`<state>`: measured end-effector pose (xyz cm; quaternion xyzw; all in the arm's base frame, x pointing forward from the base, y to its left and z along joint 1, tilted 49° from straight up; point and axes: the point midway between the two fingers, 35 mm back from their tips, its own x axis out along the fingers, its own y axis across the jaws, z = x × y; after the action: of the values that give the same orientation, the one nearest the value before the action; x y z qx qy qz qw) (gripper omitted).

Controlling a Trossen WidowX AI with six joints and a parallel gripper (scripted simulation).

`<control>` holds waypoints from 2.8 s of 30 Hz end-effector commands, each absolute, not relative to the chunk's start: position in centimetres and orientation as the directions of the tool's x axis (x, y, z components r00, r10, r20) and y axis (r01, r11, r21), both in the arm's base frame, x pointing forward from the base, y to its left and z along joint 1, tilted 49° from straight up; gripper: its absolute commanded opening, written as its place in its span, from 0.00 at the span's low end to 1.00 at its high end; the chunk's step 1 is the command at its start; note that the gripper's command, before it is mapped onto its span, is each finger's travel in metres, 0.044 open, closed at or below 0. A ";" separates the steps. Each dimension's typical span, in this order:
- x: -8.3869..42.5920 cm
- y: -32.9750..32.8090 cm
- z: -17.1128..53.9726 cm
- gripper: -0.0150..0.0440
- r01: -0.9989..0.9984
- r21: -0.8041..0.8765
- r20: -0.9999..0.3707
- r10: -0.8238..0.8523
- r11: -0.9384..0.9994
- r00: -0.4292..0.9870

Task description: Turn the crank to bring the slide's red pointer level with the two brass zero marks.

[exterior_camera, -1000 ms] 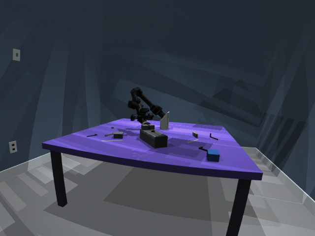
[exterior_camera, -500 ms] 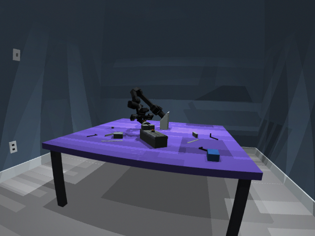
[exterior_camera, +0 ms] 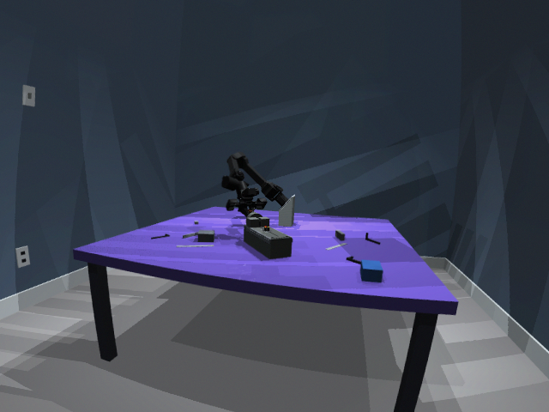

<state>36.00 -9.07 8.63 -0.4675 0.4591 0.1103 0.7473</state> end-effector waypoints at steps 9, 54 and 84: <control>36.7 -9.8 9.3 0.25 -0.579 -0.614 -0.776 -0.272 0.537 0.570; 36.6 -1.9 14.9 1.00 -0.600 -0.594 -0.791 -0.253 0.536 0.557; 45.1 6.1 7.6 1.00 0.146 -0.699 -0.454 -0.592 0.700 0.666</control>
<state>44.82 5.51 8.26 -0.3407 0.3678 -0.1848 0.8453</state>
